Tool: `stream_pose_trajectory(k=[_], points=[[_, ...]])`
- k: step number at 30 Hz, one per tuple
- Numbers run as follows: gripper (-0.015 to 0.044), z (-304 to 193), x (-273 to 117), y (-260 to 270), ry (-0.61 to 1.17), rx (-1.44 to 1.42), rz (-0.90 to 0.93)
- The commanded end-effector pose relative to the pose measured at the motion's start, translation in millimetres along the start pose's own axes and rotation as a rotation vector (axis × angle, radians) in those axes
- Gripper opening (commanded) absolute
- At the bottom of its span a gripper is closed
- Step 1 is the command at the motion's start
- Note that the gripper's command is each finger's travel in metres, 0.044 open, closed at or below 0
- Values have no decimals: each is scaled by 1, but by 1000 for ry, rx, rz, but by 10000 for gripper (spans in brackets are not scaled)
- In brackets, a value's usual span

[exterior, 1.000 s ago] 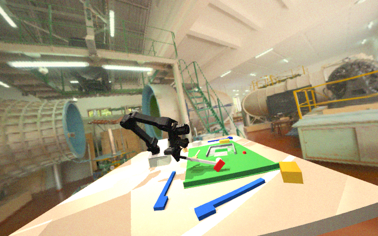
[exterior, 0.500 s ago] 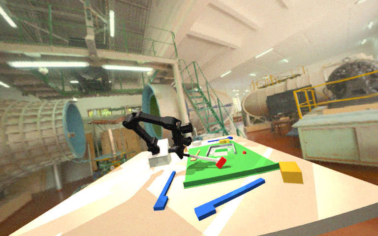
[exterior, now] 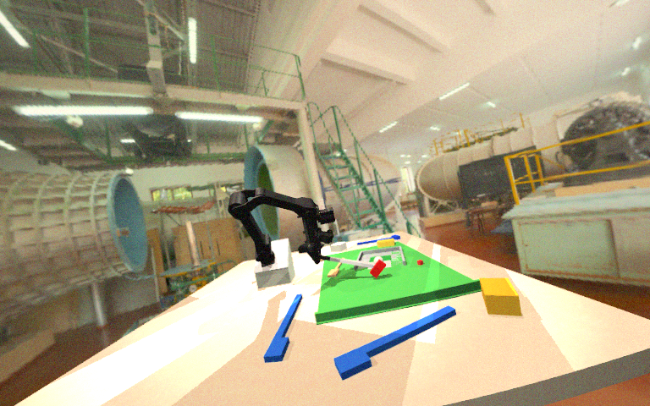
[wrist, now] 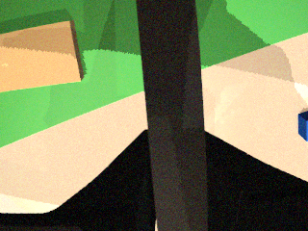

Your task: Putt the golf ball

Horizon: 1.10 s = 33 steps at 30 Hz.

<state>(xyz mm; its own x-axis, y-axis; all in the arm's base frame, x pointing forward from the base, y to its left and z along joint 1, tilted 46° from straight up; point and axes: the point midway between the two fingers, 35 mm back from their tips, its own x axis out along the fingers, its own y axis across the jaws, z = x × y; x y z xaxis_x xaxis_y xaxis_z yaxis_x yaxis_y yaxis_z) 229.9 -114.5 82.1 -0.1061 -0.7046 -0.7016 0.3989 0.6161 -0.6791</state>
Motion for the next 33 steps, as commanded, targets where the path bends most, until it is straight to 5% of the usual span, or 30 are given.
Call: stream_pose_trajectory(k=[1,9,33], points=[[0,2,-16,4,-8,5,1],[0,1,-54,3,-7,5,-1],[0,1,-46,3,-9,0,1]])
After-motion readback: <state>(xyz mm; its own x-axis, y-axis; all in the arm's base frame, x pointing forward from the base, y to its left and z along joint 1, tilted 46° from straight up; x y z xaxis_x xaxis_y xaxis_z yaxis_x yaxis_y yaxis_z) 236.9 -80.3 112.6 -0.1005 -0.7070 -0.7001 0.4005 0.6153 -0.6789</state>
